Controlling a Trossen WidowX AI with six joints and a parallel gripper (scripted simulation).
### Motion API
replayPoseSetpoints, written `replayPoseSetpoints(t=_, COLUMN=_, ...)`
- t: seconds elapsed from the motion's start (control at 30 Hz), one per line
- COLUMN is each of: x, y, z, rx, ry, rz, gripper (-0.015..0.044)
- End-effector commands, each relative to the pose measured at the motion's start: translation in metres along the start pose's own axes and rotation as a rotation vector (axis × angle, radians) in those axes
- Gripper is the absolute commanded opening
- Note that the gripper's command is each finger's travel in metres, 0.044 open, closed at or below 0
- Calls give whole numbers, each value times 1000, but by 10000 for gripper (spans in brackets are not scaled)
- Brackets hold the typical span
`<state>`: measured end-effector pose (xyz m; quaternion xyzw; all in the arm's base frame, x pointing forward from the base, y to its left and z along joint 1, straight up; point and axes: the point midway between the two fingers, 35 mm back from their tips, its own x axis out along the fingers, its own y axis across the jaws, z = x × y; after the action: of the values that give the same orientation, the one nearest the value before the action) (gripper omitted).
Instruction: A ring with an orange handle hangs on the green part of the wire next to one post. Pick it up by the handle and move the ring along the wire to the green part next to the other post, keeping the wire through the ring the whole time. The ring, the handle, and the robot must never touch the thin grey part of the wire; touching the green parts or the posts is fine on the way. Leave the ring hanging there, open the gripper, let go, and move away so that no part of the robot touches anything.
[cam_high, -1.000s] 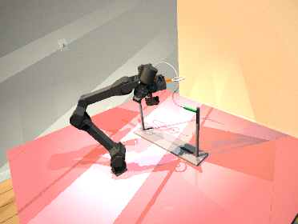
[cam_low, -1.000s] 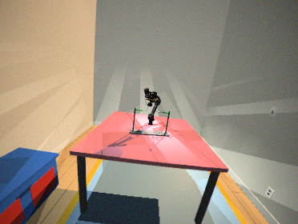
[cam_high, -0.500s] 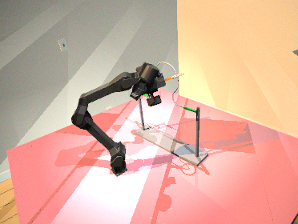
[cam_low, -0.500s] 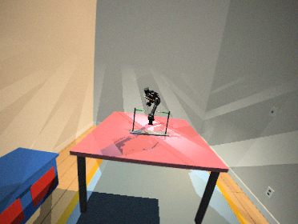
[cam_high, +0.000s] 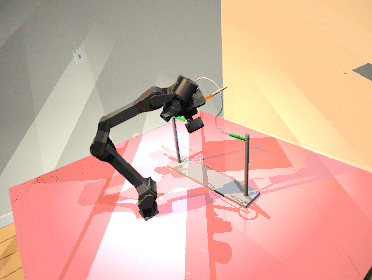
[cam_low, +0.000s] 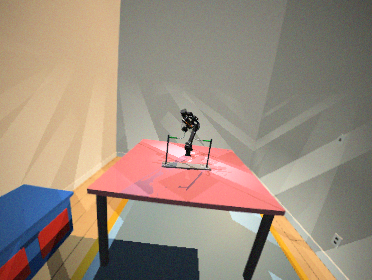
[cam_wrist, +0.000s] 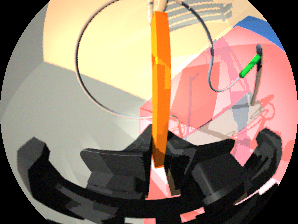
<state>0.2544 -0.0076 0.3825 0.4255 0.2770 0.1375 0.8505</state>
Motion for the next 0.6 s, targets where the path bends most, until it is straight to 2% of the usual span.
replayPoseSetpoints(t=0.0, x=-1, y=0, z=1, rx=-50, ry=-7, rz=-28, gripper=-150)
replayPoseSetpoints(t=0.57, x=-1, y=-7, z=2, rx=-235, ry=-29, rz=-153, gripper=-150)
